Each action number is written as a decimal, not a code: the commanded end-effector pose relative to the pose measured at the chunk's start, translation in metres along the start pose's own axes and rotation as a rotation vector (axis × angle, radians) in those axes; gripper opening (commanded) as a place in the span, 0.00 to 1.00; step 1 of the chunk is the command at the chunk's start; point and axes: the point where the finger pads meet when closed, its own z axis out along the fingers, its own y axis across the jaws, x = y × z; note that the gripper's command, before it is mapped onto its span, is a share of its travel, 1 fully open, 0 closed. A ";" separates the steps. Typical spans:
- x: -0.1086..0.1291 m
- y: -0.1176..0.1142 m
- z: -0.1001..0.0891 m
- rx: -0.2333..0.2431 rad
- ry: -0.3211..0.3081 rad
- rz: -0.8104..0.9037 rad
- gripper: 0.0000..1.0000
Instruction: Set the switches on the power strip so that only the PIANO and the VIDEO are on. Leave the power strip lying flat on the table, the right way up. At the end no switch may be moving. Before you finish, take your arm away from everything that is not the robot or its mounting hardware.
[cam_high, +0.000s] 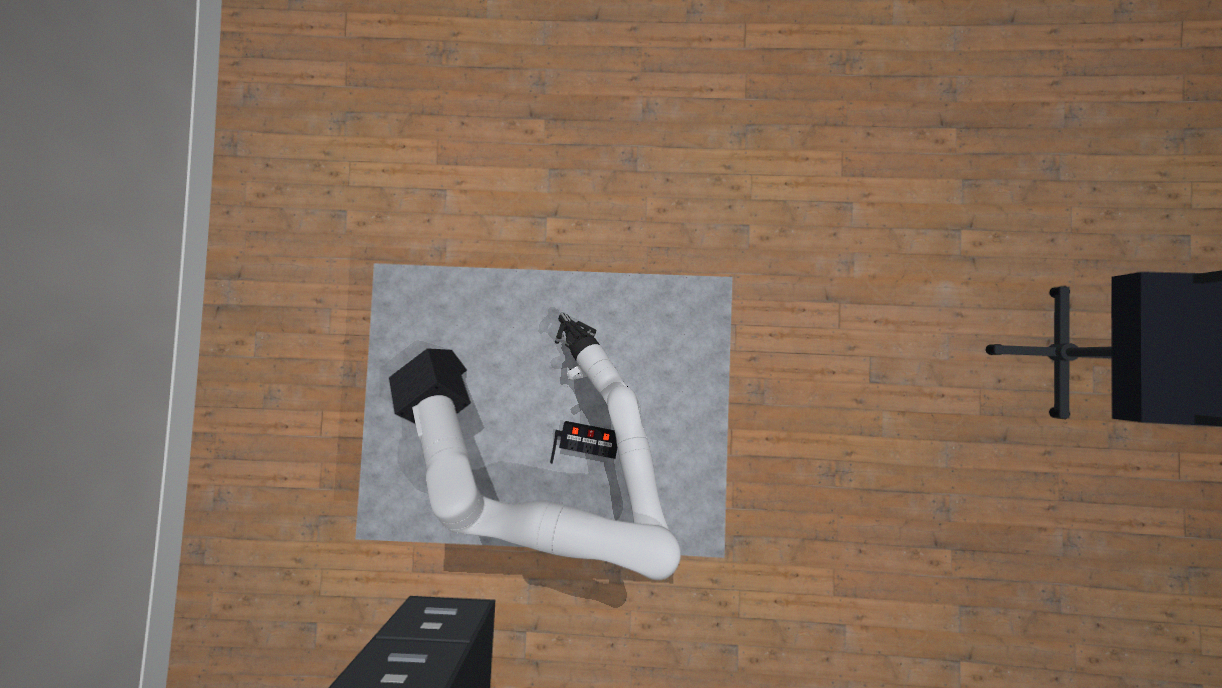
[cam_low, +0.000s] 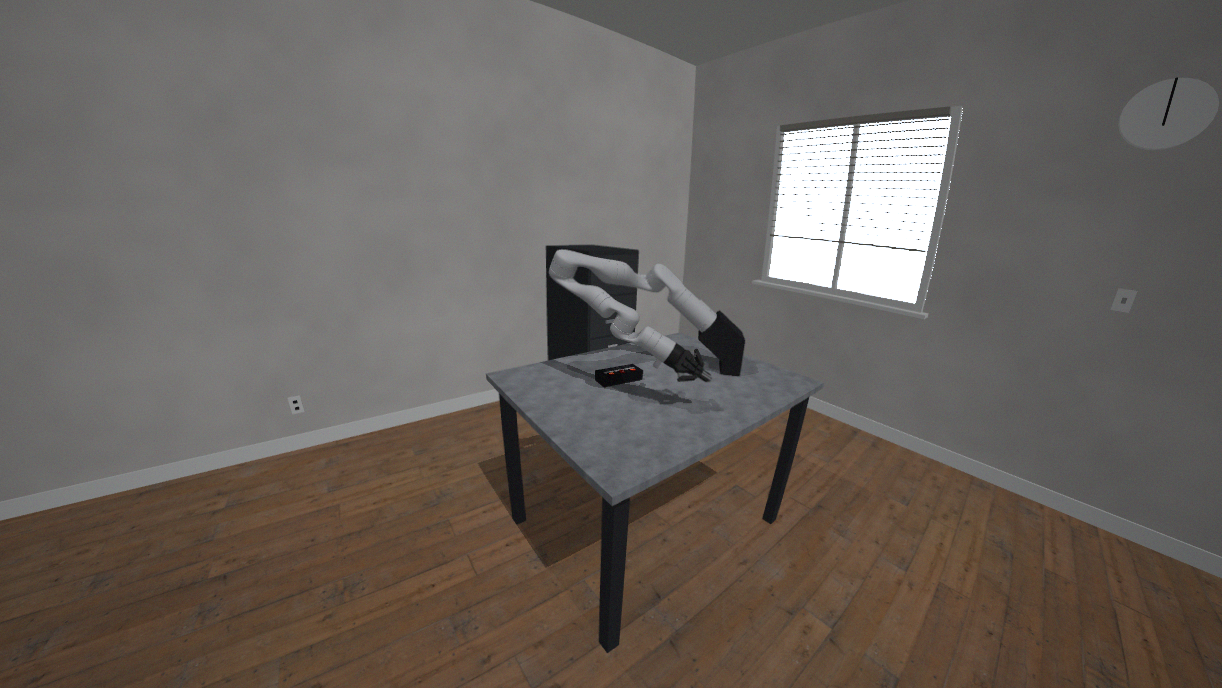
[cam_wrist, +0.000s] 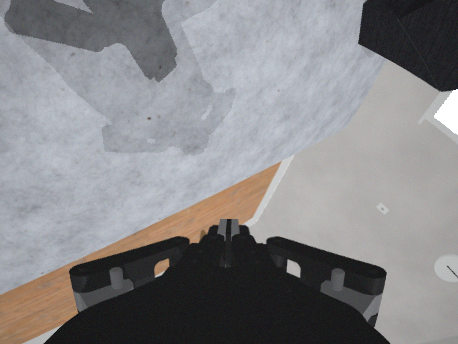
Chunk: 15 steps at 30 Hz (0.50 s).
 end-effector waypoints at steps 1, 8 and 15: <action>0.000 0.001 -0.043 0.114 0.056 -0.052 0.00; 0.018 -0.001 -0.066 0.187 0.113 -0.053 0.00; 0.018 -0.001 -0.066 0.187 0.113 -0.053 0.00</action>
